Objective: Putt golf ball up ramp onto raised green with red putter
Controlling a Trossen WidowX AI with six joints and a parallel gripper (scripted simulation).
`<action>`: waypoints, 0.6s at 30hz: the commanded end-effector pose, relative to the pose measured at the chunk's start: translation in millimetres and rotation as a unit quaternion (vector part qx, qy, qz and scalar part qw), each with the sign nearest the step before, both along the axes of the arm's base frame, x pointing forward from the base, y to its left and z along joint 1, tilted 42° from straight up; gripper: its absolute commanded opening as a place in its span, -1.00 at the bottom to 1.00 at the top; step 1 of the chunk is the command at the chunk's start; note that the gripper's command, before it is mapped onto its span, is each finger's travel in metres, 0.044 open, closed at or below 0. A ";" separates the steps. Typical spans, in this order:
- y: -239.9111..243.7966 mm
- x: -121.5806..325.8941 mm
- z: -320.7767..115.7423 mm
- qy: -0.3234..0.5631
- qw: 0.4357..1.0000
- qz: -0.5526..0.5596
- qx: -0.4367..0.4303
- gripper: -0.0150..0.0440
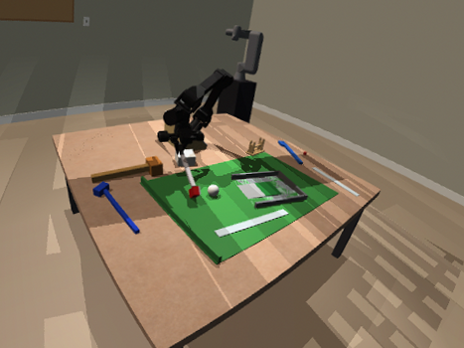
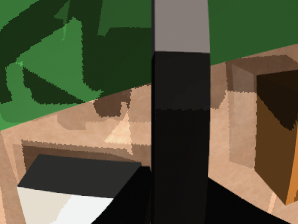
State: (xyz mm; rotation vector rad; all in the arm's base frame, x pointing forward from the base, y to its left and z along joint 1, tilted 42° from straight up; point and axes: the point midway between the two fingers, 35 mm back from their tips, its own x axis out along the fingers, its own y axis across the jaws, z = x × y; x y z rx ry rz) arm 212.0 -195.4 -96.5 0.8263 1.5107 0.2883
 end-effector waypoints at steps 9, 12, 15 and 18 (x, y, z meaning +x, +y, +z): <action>-5.2 -3.1 -4.9 0.000 1.000 -0.004 0.000 -0.49; 11.9 10.6 14.4 0.000 1.000 -0.004 -0.002 -0.49; 37.2 25.3 38.8 0.000 1.000 -0.004 -0.003 -0.49; 65.1 35.7 61.9 -0.002 1.000 -0.003 -0.001 -0.49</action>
